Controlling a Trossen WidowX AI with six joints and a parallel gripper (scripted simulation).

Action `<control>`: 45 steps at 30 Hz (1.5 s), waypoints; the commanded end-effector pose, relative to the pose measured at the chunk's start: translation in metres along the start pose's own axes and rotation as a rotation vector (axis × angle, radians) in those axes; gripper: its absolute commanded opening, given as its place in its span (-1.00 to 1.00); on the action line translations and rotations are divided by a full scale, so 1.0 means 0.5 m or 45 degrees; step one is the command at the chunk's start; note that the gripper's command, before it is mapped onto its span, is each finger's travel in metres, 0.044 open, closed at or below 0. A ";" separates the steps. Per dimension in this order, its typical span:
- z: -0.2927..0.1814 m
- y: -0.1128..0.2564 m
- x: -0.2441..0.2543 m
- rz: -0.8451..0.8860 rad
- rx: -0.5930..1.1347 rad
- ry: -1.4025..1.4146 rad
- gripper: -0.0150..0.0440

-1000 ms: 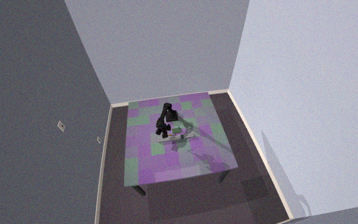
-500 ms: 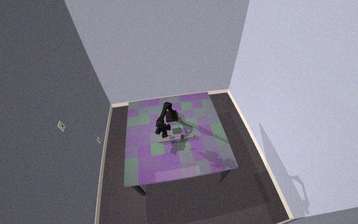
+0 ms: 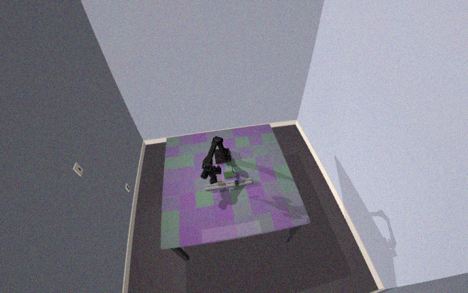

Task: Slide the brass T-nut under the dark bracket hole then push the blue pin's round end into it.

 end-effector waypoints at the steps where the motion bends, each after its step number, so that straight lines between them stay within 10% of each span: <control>1: -0.001 -0.004 0.004 -0.012 -0.012 0.007 -1.00; 45: -0.015 -0.011 0.037 -0.194 -0.047 0.042 -1.00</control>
Point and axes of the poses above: the point midway between the two fingers, 35 mm back from their tips, its own y axis back along the fingers, its own x axis across the jaws, z = x × y, the point moved 8 cm from there along y, back along the fingers, and after that the axes turned 6 degrees about -y, right-handed, at the moved point
